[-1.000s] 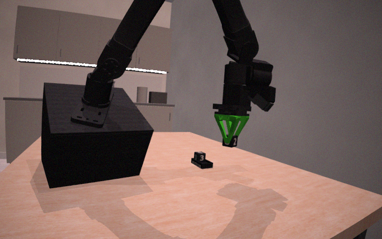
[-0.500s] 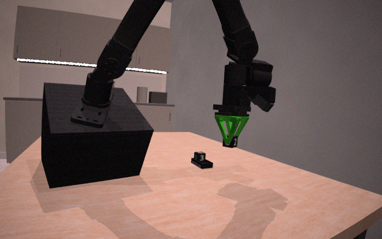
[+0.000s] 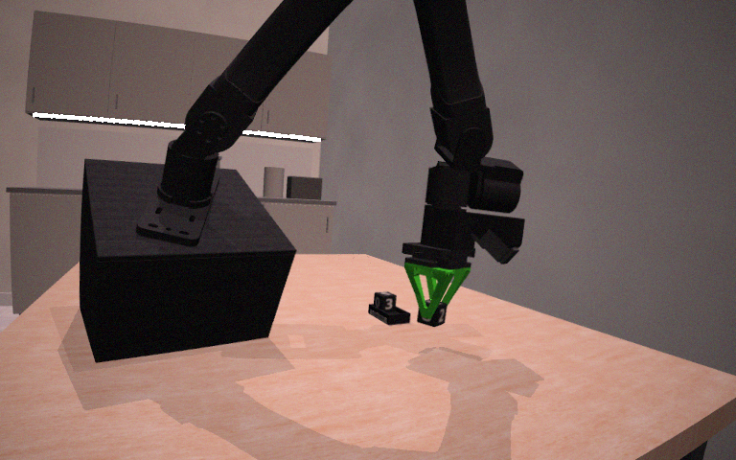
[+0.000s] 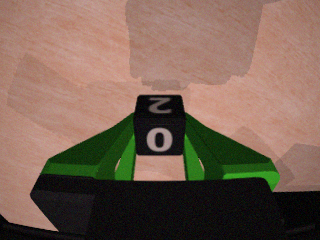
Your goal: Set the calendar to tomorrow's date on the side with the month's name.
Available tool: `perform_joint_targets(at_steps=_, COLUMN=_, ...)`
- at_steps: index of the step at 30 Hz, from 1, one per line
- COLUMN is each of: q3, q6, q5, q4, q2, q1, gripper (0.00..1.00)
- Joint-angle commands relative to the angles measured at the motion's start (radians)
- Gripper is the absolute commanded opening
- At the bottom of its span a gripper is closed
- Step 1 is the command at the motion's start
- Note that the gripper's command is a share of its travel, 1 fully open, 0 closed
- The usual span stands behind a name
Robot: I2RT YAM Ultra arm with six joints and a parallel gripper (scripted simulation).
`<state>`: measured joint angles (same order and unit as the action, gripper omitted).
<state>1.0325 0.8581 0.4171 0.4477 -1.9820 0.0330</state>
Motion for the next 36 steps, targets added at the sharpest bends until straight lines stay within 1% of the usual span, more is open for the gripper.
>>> perform_joint_targets(at_steps=1, q3=0.002, q6=-0.022, q5=-0.001, q4=-0.063, q2=-0.002, q1=-0.001, gripper=0.26)
perform_joint_targets(at_steps=7, q3=0.000, q6=-0.051, q5=-0.007, q4=-0.141, q2=-0.067, q1=0.026, gripper=0.26)
perform_joint_targets(at_steps=12, q3=0.001, q6=-0.061, q5=-0.010, q4=-0.168, q2=-0.091, q1=0.035, gripper=0.26)
perform_joint_targets(at_steps=36, q3=0.001, q6=-0.062, q5=-0.010, q4=-0.172, q2=-0.094, q1=0.036, gripper=0.26)
